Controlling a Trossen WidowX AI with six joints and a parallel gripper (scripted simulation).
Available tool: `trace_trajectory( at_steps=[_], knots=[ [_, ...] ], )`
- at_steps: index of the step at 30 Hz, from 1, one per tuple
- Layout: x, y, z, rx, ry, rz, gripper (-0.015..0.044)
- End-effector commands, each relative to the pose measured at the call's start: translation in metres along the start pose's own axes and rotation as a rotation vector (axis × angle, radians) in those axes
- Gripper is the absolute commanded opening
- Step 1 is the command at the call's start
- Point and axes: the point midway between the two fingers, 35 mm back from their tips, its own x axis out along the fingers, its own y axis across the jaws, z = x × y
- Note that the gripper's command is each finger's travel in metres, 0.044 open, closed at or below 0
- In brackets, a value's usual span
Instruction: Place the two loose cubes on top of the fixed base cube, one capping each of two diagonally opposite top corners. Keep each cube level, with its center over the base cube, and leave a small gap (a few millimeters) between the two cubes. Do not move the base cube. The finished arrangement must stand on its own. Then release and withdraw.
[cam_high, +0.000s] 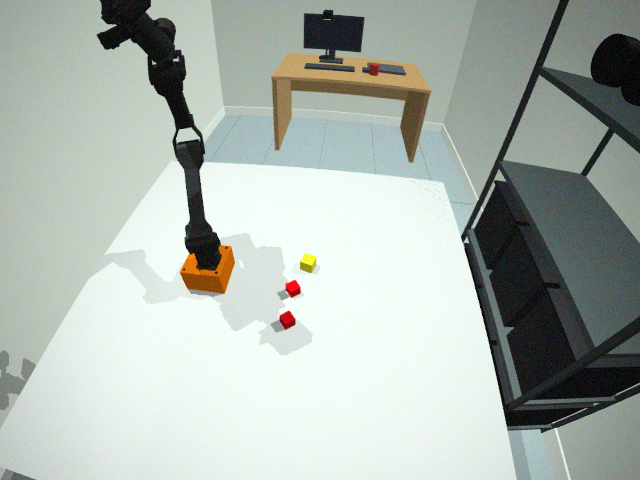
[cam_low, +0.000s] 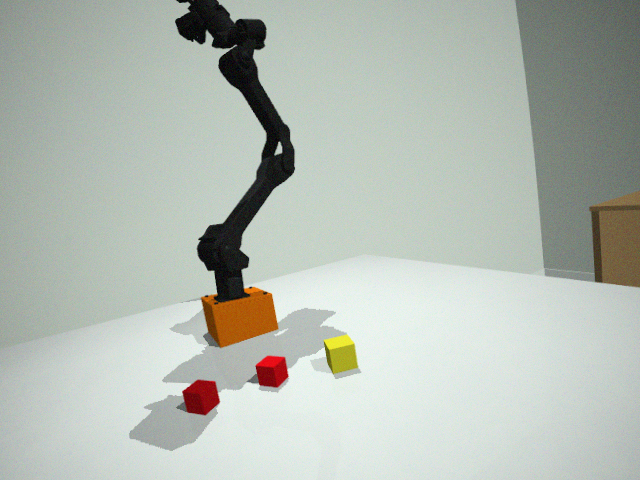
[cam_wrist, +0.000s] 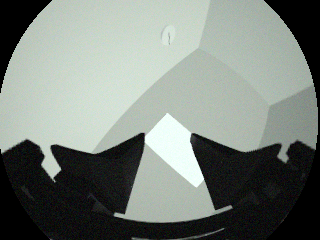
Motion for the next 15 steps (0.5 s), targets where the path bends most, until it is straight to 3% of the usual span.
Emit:
trace_trajectory(
  at_steps=[1,8,15],
  knots=[
    [0.006,-0.065,0.029,-0.156,-0.042,-0.183,0.0265],
    [-0.006,-0.166,0.071,-0.387,-0.057,-0.484,0.0265],
    [-0.045,-0.259,0.108,-0.600,-0.006,-0.797,0.0265]
  ],
)
